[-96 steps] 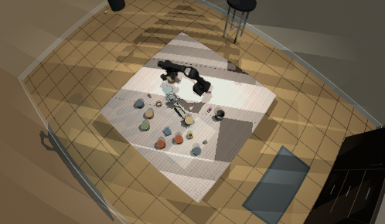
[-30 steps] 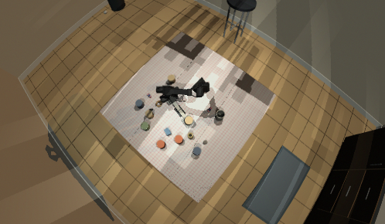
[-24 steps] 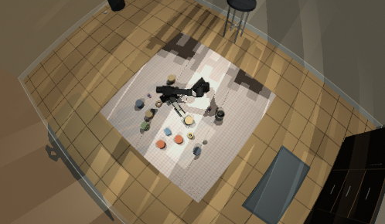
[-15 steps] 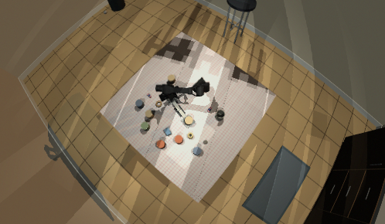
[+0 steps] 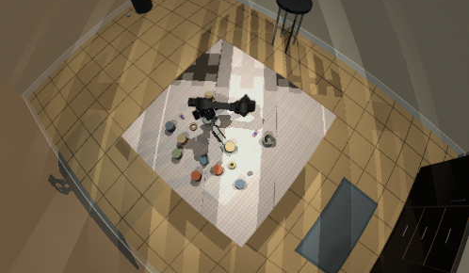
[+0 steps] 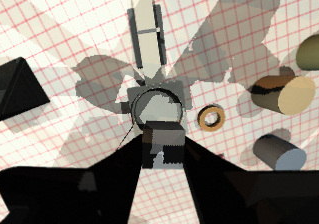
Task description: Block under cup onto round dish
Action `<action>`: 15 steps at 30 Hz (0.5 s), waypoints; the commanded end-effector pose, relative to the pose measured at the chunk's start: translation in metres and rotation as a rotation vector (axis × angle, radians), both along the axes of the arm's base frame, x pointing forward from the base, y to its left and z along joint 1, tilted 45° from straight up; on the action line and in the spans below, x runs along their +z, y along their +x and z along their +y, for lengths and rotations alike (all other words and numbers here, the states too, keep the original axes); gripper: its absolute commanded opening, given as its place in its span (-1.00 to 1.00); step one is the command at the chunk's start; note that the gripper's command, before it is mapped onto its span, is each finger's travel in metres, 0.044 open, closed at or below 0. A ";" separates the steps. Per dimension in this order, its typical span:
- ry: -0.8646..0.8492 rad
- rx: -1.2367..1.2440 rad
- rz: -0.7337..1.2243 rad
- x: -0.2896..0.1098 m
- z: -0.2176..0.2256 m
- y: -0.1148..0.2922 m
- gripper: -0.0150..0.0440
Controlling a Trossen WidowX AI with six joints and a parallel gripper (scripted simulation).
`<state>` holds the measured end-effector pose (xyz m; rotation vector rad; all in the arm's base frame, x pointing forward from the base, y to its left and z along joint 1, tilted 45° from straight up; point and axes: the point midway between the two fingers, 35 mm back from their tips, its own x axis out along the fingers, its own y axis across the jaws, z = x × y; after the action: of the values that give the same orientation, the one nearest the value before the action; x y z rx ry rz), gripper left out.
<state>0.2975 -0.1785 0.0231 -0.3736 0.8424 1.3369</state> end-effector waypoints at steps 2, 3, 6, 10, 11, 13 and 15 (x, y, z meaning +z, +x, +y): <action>-0.001 -0.001 -0.001 0.005 -0.007 -0.001 -0.49; -0.001 0.000 -0.002 0.002 -0.008 -0.002 -0.49; -0.003 0.011 -0.007 -0.019 -0.013 -0.007 -0.49; -0.005 0.025 -0.015 -0.047 -0.018 -0.016 -0.49; -0.006 0.029 -0.016 -0.054 -0.019 -0.018 -0.49; -0.006 0.036 -0.020 -0.068 -0.021 -0.023 -0.49; -0.007 0.044 -0.024 -0.082 -0.022 -0.029 -0.49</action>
<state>0.2765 -0.1979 -0.0427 -0.4075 0.8264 1.3623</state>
